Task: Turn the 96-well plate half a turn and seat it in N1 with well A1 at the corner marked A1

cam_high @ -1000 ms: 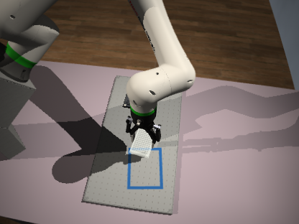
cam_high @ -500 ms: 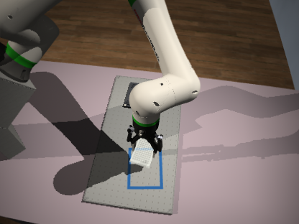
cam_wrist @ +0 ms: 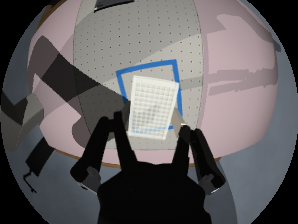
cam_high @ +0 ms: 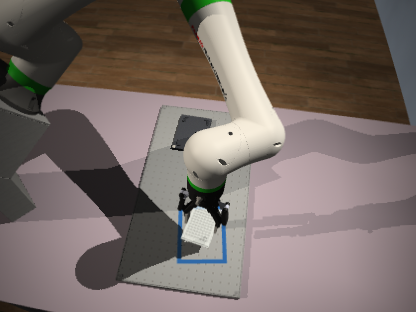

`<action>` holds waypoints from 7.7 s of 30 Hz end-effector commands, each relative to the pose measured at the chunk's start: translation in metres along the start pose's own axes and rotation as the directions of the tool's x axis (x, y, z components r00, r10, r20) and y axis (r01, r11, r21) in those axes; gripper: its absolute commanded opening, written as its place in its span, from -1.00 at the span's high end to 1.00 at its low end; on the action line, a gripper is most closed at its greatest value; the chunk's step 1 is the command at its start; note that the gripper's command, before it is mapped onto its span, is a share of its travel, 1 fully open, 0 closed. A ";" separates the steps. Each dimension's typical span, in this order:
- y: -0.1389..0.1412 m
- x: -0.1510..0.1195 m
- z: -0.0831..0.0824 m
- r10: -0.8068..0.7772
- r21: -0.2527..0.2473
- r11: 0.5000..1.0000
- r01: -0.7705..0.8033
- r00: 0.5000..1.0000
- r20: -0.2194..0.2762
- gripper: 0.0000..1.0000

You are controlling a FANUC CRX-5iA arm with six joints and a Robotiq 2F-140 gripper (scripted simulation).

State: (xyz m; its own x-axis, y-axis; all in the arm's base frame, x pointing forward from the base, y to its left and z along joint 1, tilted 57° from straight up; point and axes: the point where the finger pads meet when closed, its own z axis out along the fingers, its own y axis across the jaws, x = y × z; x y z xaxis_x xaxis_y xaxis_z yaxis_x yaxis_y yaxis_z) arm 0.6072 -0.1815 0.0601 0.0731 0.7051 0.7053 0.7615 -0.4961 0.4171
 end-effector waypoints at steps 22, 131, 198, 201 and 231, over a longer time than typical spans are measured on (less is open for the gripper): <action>0.001 -0.004 0.000 -0.032 -0.030 0.999 0.031 0.999 -0.028 1.00; 0.002 -0.003 0.029 0.092 -0.026 0.995 -0.093 0.995 -0.032 1.00; 0.003 -0.002 0.062 0.092 -0.026 0.995 -0.093 0.995 -0.032 -1.00; 0.003 -0.002 0.062 0.092 -0.026 0.995 -0.093 0.995 -0.032 -1.00; 0.002 -0.003 0.030 0.092 -0.026 0.995 -0.093 0.995 -0.032 -1.00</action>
State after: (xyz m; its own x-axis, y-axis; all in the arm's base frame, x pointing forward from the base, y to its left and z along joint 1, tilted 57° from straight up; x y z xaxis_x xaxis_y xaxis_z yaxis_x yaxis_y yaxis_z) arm 0.6313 -0.1668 0.0389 0.1224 0.6399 0.7586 0.7345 -0.5725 0.3643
